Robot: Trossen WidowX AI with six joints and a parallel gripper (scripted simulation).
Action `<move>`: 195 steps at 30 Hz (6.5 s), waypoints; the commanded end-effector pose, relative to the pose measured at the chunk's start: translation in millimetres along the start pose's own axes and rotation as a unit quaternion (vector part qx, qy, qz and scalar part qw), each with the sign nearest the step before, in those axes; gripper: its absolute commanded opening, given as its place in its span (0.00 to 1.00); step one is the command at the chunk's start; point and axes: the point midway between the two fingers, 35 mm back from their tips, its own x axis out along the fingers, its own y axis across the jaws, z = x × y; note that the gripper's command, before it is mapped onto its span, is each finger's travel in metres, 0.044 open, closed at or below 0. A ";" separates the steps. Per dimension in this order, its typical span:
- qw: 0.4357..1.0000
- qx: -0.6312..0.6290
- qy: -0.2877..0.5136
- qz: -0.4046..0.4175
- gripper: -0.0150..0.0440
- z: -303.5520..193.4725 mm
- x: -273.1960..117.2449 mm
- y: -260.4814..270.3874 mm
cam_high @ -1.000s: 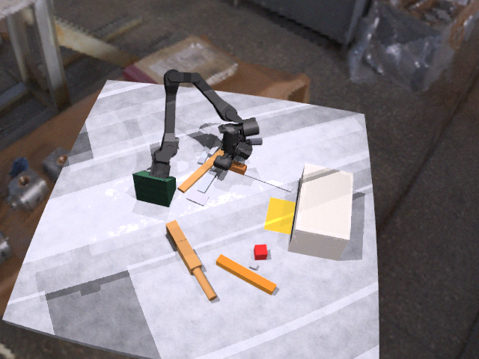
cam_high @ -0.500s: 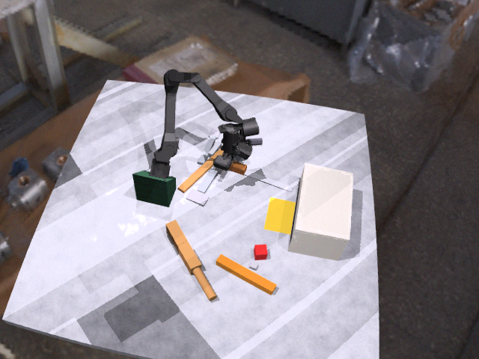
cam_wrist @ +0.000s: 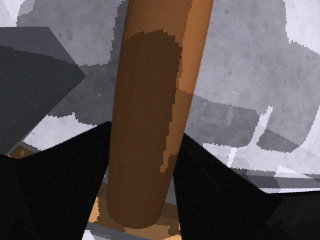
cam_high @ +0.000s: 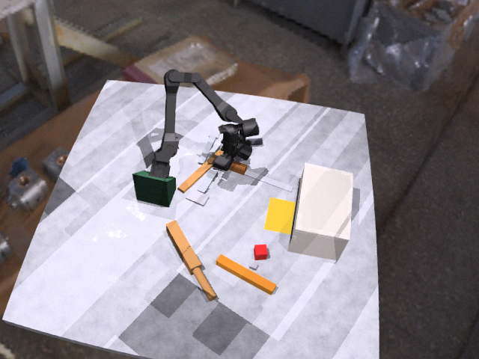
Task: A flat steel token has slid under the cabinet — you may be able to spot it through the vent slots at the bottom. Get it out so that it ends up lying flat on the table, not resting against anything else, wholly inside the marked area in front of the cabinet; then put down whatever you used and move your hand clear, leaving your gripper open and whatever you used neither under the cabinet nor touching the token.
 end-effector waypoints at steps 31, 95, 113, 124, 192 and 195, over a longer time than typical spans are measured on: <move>1.000 -0.001 -0.001 0.001 0.25 0.5 0.3 0.2; 1.000 0.014 0.007 -0.011 0.36 7.1 -77.3 -10.5; 1.000 -0.001 0.009 -0.007 0.61 -4.3 -82.8 1.4; 1.000 -0.001 0.009 -0.006 0.71 -5.1 -44.3 1.1; 1.000 -0.001 0.009 -0.004 0.71 -5.7 5.6 0.3; 1.000 -0.001 0.009 -0.004 0.71 -5.7 5.6 0.3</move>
